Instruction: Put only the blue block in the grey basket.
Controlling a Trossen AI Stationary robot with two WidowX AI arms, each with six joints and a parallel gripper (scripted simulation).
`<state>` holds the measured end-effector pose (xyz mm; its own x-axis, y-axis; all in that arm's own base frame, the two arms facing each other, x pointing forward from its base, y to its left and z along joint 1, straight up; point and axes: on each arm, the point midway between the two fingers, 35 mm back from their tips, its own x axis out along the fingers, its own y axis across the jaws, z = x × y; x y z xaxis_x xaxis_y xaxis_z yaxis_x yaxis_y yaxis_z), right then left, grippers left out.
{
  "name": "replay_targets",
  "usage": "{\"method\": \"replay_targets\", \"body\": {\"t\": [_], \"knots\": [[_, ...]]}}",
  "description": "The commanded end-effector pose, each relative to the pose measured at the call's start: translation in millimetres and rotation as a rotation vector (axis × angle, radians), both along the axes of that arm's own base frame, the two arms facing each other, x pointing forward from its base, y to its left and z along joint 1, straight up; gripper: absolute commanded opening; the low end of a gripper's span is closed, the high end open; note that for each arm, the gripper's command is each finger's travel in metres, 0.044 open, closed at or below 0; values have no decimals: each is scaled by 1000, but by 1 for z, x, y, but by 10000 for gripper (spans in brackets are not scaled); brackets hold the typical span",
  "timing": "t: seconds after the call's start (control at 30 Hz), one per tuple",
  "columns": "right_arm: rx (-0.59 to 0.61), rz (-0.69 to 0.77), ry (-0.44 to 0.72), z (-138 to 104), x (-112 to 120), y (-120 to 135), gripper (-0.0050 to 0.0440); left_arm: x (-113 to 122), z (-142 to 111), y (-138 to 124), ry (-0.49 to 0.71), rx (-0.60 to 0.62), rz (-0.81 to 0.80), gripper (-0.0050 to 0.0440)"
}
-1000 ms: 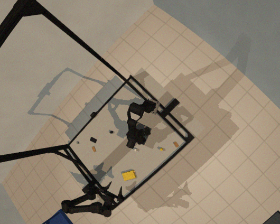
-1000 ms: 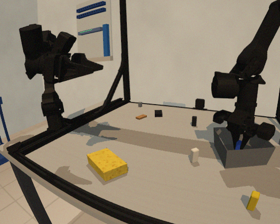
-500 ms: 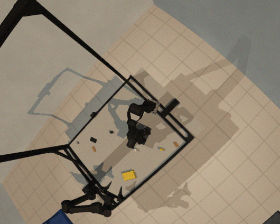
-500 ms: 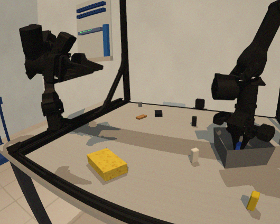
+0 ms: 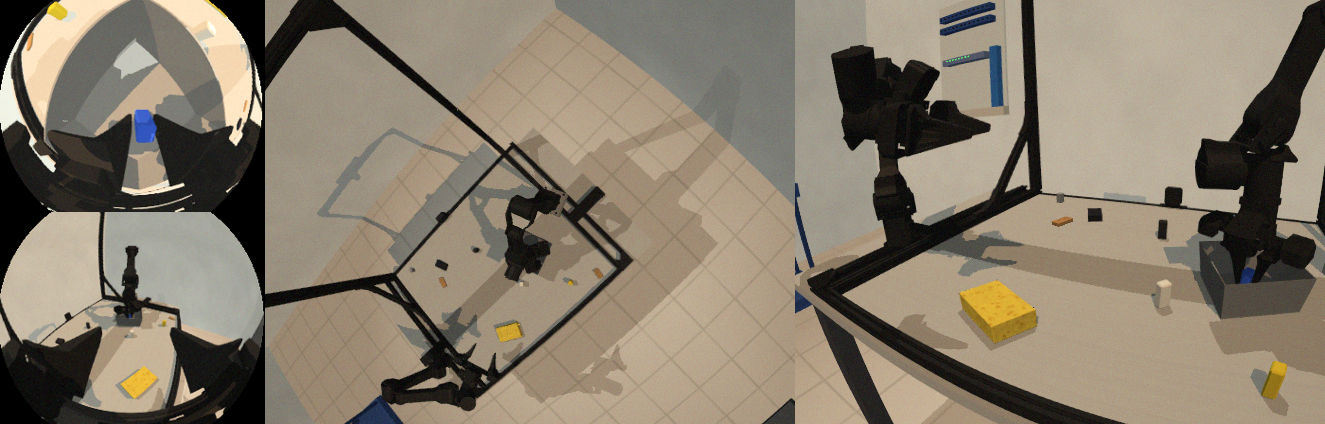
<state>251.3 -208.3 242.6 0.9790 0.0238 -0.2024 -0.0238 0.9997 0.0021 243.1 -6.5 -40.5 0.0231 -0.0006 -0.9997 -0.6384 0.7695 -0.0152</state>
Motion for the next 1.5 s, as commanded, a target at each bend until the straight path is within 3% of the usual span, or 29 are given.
{"method": "replay_targets", "body": {"t": [0.0,0.3,0.43,0.63,1.03,1.37,1.43,1.47], "knots": [[-2,3,0,0,0,0,400,0,0,0,1,0,0,123],[-2,3,0,0,0,0,400,0,3,0,2,0,0,123],[-2,3,0,0,0,0,400,12,58,0,-39,-1,3,123],[-2,3,0,0,0,0,400,-3,87,0,15,0,4,123],[-2,3,0,0,0,0,400,-6,89,0,23,1,4,123],[-2,3,0,0,0,0,400,-6,89,0,23,1,4,363],[-2,3,0,0,0,0,400,-6,89,0,23,1,4,363],[-2,3,0,0,0,0,400,-6,89,0,23,1,4,387]]}}
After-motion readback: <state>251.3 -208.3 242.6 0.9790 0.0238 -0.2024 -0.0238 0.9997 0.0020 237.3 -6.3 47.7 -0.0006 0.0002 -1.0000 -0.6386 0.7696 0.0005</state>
